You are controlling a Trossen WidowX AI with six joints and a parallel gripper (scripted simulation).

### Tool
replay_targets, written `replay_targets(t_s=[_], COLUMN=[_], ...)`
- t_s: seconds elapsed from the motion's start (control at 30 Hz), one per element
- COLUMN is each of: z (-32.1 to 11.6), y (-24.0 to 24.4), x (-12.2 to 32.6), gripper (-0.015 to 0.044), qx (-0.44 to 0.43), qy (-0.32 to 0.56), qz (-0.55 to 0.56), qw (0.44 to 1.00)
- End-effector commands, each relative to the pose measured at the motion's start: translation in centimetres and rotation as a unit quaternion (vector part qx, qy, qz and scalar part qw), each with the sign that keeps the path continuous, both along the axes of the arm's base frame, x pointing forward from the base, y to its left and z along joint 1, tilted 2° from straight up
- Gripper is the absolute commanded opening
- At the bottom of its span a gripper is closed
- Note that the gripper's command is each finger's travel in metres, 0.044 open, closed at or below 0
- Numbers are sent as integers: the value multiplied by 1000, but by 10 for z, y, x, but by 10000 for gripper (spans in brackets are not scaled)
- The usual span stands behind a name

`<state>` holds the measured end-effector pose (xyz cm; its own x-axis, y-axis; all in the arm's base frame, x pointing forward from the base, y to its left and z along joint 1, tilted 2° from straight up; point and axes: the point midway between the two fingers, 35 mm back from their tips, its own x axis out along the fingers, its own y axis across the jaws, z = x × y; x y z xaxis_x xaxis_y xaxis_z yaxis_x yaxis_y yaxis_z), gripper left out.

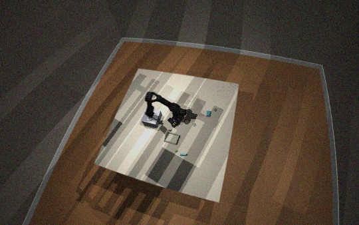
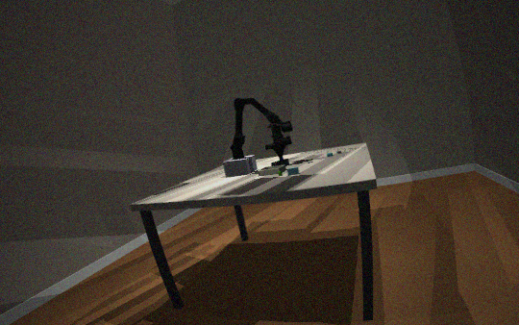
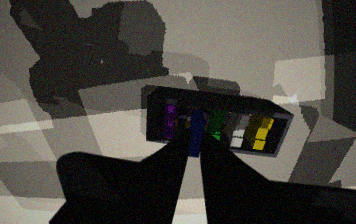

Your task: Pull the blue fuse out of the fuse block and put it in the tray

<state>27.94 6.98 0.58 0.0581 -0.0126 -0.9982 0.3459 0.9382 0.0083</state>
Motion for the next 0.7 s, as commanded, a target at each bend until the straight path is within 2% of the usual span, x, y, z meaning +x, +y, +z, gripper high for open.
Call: replay_targets(t_s=[0.0,0.67], z=[4,14], y=[1,1], x=[1,0], gripper=[0,0], qx=[3,4], qy=[-3,-3], qz=[1,1], qw=[1000,1000])
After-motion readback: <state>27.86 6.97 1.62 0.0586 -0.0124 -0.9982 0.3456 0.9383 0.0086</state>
